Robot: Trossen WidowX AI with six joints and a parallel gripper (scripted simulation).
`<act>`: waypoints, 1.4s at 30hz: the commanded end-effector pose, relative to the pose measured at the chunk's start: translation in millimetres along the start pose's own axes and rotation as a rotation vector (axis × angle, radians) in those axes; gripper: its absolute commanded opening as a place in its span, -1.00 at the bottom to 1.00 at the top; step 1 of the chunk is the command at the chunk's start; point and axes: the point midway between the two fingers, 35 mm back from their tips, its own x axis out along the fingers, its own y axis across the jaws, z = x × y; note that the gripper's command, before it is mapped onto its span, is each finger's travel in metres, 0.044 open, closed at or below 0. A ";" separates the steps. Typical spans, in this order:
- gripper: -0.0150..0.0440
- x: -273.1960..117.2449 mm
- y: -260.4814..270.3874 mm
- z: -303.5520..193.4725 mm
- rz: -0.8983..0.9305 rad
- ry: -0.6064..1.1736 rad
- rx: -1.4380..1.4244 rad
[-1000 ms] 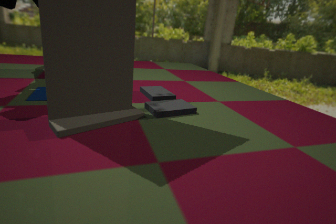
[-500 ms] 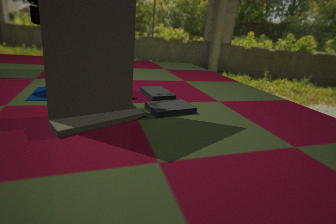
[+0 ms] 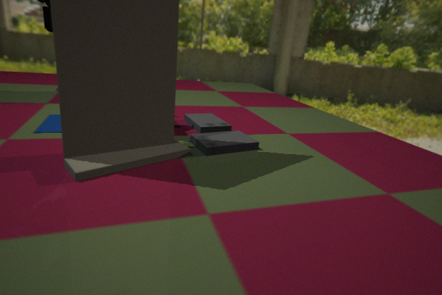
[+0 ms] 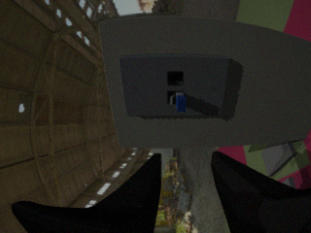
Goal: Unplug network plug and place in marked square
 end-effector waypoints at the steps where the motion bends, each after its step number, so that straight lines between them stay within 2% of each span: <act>1: 0.04 8.9 -1.0 1.8 -0.003 -0.001 0.007; 42: 0.04 59.2 -0.7 15.3 -0.001 -0.003 0.007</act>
